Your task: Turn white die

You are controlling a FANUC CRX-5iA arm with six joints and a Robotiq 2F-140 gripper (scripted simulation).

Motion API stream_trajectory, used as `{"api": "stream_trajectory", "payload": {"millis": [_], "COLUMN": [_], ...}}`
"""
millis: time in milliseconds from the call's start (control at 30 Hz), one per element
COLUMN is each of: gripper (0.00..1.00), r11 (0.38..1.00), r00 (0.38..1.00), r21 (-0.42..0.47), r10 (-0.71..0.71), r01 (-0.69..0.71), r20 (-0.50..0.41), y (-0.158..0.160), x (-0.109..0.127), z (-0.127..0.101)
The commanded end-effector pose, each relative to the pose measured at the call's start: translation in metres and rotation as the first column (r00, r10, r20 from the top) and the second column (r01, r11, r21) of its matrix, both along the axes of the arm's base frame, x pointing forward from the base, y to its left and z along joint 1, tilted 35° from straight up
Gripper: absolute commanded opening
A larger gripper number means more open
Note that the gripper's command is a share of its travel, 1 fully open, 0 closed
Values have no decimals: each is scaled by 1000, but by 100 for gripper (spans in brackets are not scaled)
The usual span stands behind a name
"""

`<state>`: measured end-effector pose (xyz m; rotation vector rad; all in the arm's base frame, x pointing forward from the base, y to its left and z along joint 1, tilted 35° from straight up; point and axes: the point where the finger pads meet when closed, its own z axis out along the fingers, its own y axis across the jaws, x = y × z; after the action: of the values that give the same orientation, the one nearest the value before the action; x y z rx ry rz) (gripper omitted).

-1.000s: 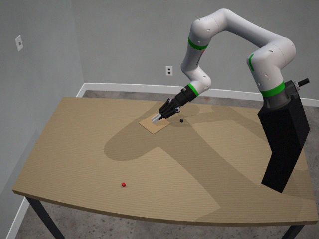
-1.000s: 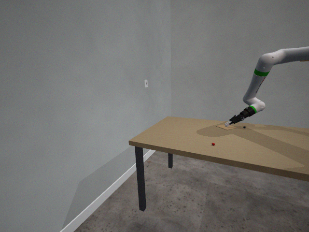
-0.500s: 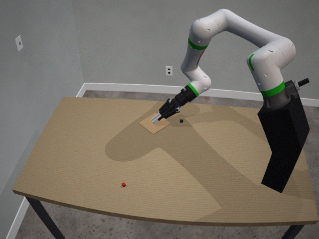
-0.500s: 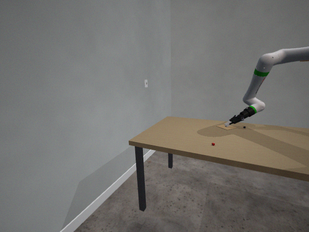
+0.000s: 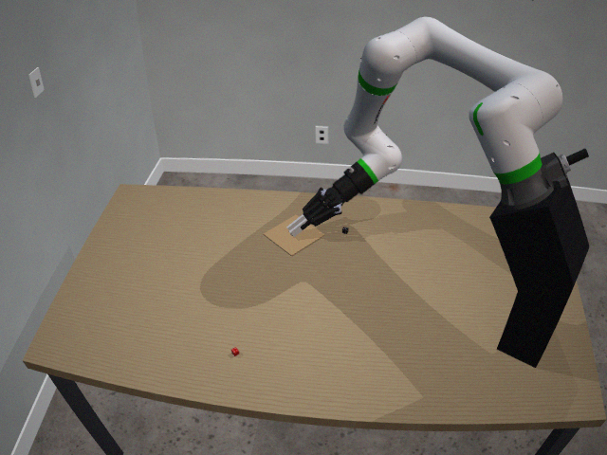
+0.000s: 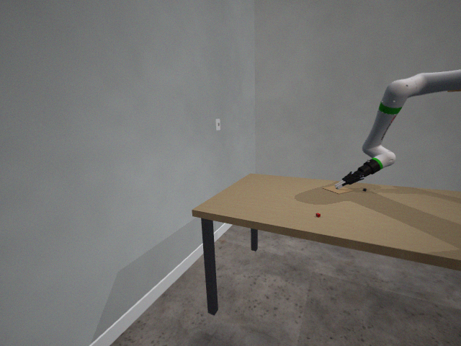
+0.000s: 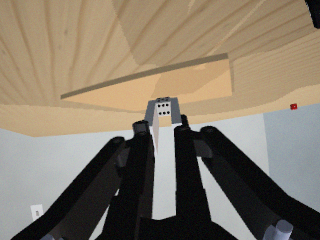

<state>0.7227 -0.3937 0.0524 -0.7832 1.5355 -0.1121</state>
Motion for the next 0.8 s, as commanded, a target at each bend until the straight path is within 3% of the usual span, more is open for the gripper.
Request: {"api": "stream_trajectory", "payload": {"millis": [0, 333, 767], "gripper": [16, 16, 25], "r11": [1000, 1000, 1000], "r00": [1000, 1000, 1000], "r21": [0, 0, 0], "r10": [0, 0, 0], "r01": [0, 0, 0], "r20": [0, 0, 0], "y": [0, 0, 0], "x": [0, 0, 0], "z": [0, 0, 0]}}
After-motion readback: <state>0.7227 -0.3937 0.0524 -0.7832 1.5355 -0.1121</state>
